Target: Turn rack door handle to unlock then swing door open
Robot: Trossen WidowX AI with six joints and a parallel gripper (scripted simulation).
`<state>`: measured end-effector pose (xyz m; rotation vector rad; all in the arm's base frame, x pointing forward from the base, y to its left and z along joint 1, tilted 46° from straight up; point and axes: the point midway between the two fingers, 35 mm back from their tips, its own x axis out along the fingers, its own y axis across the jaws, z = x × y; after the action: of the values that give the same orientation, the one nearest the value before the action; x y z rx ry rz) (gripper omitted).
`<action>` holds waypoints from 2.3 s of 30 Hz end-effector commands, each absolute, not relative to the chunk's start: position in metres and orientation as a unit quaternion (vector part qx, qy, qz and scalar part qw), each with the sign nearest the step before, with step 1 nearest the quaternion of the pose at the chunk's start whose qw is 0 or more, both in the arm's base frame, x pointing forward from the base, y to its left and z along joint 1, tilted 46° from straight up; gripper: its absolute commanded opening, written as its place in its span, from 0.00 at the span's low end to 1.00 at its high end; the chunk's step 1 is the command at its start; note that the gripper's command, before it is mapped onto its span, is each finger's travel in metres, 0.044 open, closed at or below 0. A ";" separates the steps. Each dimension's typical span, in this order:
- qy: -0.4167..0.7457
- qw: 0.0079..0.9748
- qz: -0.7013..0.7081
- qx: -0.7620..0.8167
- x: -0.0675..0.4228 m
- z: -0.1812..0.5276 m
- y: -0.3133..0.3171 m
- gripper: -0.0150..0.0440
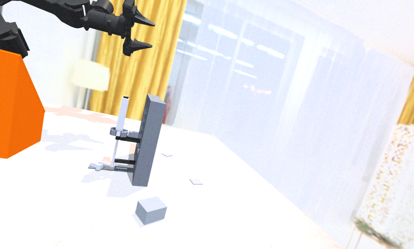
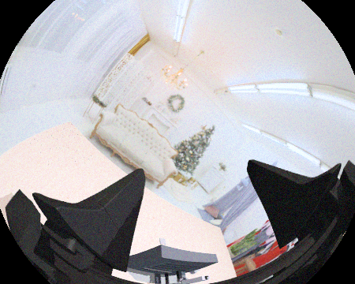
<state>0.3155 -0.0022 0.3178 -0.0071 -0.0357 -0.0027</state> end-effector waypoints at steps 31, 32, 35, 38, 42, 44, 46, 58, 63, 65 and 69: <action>0.325 0.942 0.061 -0.060 0.378 0.186 -0.039 0.74; 0.335 0.938 0.065 -0.059 0.379 0.182 -0.041 0.74; 0.366 0.926 0.077 -0.055 0.380 0.169 -0.044 0.74; 0.395 0.913 0.090 -0.049 0.380 0.156 -0.048 0.74; 0.431 0.895 0.108 -0.039 0.380 0.139 -0.052 0.74; 0.449 0.885 0.117 -0.033 0.379 0.131 -0.054 0.74; 0.466 0.875 0.127 -0.026 0.378 0.123 -0.056 0.74; 0.555 0.812 0.182 0.023 0.366 0.079 -0.069 0.74; 0.583 0.784 0.207 0.053 0.360 0.064 -0.073 0.74; 0.592 0.773 0.217 0.066 0.358 0.058 -0.074 0.74; 0.608 0.751 0.237 0.095 0.353 0.049 -0.076 0.74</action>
<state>0.3563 -0.0749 0.0549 0.1653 1.3025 0.4804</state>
